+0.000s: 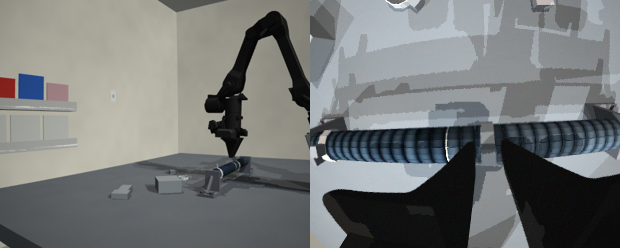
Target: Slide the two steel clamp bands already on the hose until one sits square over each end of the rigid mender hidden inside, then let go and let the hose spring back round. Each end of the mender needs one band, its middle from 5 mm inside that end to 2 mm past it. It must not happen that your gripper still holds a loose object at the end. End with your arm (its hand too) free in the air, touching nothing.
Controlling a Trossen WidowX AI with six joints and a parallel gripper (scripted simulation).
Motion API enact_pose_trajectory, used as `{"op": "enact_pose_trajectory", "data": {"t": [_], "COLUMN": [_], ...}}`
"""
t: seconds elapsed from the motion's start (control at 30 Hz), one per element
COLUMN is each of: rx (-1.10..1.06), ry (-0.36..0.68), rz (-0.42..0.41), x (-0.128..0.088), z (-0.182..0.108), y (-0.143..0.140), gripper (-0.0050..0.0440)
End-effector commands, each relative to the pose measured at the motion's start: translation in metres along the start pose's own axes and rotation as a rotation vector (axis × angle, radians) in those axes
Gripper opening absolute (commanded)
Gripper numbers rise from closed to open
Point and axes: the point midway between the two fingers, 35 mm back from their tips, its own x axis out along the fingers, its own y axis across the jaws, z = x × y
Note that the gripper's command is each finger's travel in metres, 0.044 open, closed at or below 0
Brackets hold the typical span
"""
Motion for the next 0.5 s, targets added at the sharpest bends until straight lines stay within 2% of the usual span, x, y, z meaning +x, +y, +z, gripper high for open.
{"op": "enact_pose_trajectory", "data": {"t": [0.0, 0.1, 0.23, 0.47], "rx": [0.0, 0.0, 0.0, 0.0], "ry": [0.0, 0.0, 0.0, 0.0], "rz": [0.0, 0.0, 0.0, 0.0], "x": [0.0, -0.006, -0.04, -0.05], "z": [0.0, 0.001, 0.002, 0.002], "y": [0.0, 0.0, 0.001, 0.001], "gripper": [0.009, 0.009, 0.009, 0.009]}}
